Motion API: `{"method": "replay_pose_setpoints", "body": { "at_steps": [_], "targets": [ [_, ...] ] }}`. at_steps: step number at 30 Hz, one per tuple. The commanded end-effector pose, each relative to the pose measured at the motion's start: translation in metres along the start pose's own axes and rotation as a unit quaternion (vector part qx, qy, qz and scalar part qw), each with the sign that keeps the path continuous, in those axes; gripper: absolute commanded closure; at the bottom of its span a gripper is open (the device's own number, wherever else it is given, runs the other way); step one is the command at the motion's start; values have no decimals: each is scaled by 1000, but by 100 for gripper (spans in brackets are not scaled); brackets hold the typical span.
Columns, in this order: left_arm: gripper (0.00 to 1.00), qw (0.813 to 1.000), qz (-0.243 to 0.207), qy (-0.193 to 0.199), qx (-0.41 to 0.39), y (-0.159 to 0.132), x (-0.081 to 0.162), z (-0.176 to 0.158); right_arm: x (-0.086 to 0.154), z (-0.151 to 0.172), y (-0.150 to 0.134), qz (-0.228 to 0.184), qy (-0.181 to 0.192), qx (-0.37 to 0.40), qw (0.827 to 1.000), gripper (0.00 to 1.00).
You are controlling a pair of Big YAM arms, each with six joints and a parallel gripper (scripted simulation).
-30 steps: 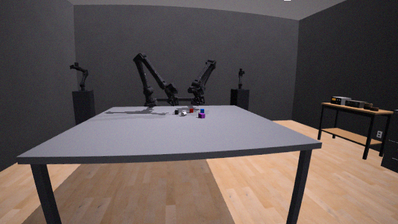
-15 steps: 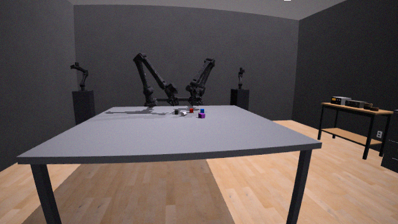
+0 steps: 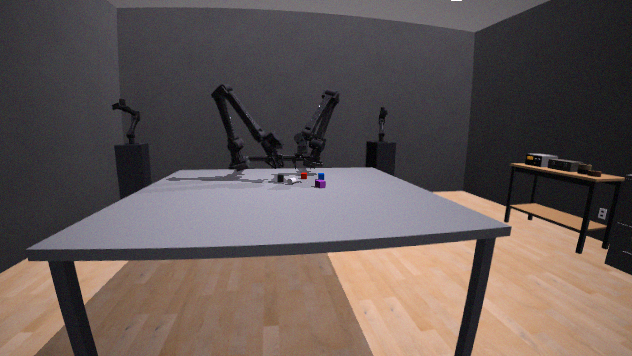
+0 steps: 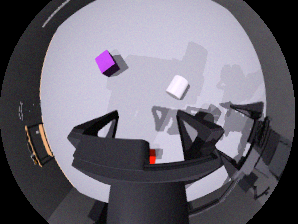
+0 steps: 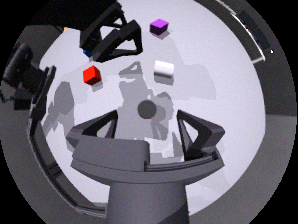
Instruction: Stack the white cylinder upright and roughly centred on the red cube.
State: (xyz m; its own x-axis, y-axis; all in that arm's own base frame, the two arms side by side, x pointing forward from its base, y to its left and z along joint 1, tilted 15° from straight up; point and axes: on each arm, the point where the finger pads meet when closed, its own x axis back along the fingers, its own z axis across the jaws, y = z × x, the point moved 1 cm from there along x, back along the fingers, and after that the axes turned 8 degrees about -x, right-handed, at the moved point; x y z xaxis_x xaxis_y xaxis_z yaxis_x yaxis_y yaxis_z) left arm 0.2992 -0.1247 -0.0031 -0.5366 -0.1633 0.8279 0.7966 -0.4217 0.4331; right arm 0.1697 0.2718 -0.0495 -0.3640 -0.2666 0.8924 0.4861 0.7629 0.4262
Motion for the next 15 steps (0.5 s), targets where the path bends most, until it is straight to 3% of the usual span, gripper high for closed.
{"method": "replay_pose_setpoints", "body": {
  "at_steps": [1,3,6,12,15],
  "targets": [
    [0,993,-53,-28,-100,49,-10,-9,3,2,11,-16,2,-9,1000,0],
    [0,990,-67,-38,-122,58,-12,-14,3,2,11,-16,2,-9,1000,0],
    [0,988,-81,-73,-110,62,-9,-47,3,2,11,-16,2,-9,1000,0],
    [0,979,-100,-93,-152,71,-12,-60,3,2,11,-16,2,-9,1000,0],
    [0,981,-99,-96,-137,72,-13,-60,3,2,11,-16,2,-9,1000,0]
  ]
}}
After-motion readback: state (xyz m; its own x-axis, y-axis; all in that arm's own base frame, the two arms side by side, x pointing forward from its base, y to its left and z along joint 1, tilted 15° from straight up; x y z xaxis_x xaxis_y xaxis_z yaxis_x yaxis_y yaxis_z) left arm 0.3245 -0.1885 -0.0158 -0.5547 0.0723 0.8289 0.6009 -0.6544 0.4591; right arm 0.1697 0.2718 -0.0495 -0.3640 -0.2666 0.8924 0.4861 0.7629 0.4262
